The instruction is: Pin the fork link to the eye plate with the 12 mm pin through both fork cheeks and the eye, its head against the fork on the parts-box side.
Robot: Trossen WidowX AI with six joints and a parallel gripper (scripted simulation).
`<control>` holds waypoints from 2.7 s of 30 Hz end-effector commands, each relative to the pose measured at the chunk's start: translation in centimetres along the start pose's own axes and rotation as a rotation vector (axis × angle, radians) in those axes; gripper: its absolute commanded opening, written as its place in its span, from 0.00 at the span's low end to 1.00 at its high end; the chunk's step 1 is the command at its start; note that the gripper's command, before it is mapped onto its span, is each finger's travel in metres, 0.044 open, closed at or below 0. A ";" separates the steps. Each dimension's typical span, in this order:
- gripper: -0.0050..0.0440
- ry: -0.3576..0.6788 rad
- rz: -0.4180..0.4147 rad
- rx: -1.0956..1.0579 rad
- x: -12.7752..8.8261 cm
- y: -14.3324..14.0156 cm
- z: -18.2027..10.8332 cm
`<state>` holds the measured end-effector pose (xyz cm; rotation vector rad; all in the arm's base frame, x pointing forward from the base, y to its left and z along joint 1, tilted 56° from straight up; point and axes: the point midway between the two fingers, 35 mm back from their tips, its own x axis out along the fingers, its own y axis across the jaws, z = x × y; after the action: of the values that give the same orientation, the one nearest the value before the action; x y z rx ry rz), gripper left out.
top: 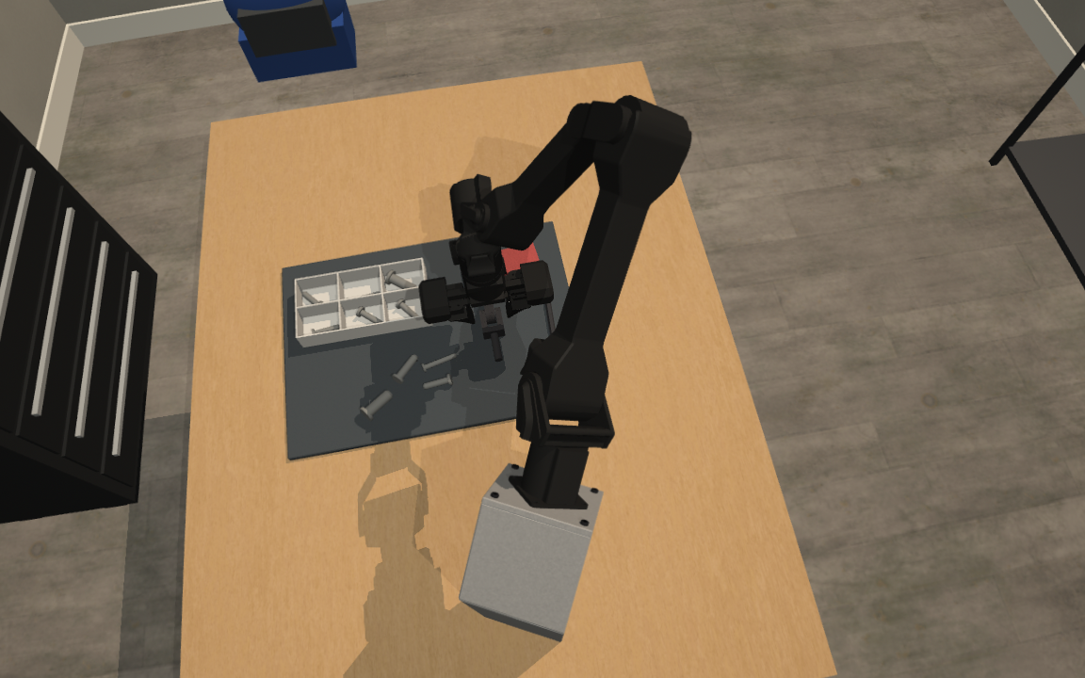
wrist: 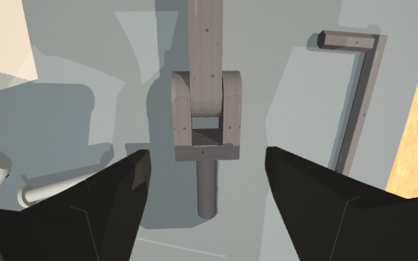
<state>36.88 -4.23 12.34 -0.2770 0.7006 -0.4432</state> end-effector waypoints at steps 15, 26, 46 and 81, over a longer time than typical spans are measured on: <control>0.61 -0.009 -0.001 0.006 -0.5 -0.2 0.2; 0.61 -0.009 -0.001 0.006 -0.5 -0.2 0.2; 0.61 0.002 -0.001 0.020 -0.2 0.2 -0.2; 0.61 -0.002 -0.004 1.326 -0.1 9.4 -3.8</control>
<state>36.95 3.63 5.71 0.9555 0.3002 -0.8100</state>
